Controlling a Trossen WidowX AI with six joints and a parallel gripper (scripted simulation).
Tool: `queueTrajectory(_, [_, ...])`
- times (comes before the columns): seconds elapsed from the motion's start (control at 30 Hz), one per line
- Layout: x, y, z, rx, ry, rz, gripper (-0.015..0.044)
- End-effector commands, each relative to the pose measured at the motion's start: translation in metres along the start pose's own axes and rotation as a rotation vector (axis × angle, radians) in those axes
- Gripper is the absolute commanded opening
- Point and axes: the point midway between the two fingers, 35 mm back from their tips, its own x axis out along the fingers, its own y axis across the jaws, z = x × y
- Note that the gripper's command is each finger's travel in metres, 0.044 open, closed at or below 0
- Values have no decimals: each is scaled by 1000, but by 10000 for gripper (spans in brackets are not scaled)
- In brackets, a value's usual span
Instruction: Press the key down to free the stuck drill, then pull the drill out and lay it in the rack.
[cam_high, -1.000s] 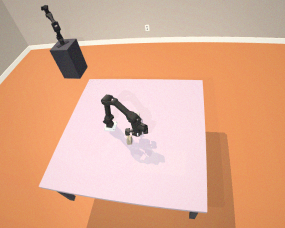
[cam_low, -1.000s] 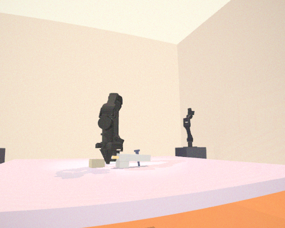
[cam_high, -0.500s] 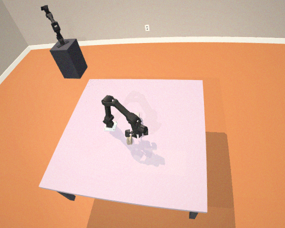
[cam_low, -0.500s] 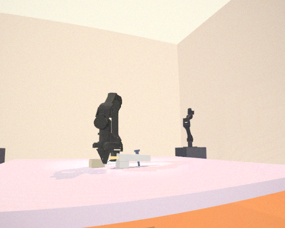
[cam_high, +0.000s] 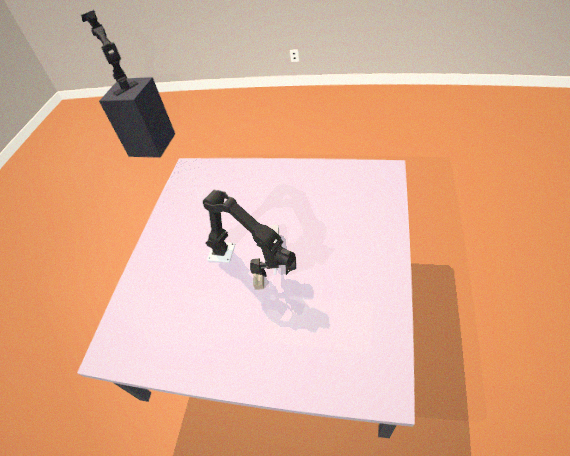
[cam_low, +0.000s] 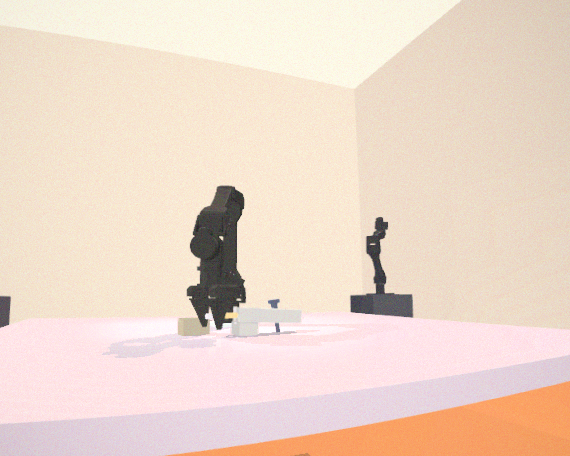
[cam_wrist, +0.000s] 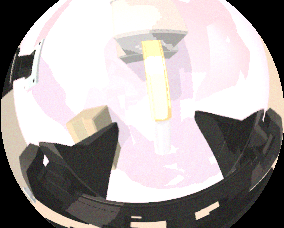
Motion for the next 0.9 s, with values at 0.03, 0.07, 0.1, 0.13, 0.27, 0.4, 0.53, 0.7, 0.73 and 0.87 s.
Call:
queueTrajectory(0.03, [1, 0, 3, 2, 3, 1, 440])
queueTrajectory(0.07, [2, 0, 4, 2, 3, 1, 440])
queueTrajectory(0.1, [2, 0, 4, 2, 3, 1, 440])
queueTrajectory(0.13, [2, 0, 5, 2, 3, 1, 440])
queueTrajectory(0.27, [3, 0, 7, 2, 3, 1, 440])
queueTrajectory(0.4, [4, 0, 9, 2, 2, 1, 440])
queueTrajectory(0.53, [5, 0, 11, 2, 2, 1, 440])
queueTrajectory(0.7, [6, 0, 13, 2, 2, 1, 440])
queueTrajectory(0.73, [5, -1, 11, 0, -1, -1, 414])
queueTrajectory(0.87, [5, -1, 11, 0, -1, -1, 309])
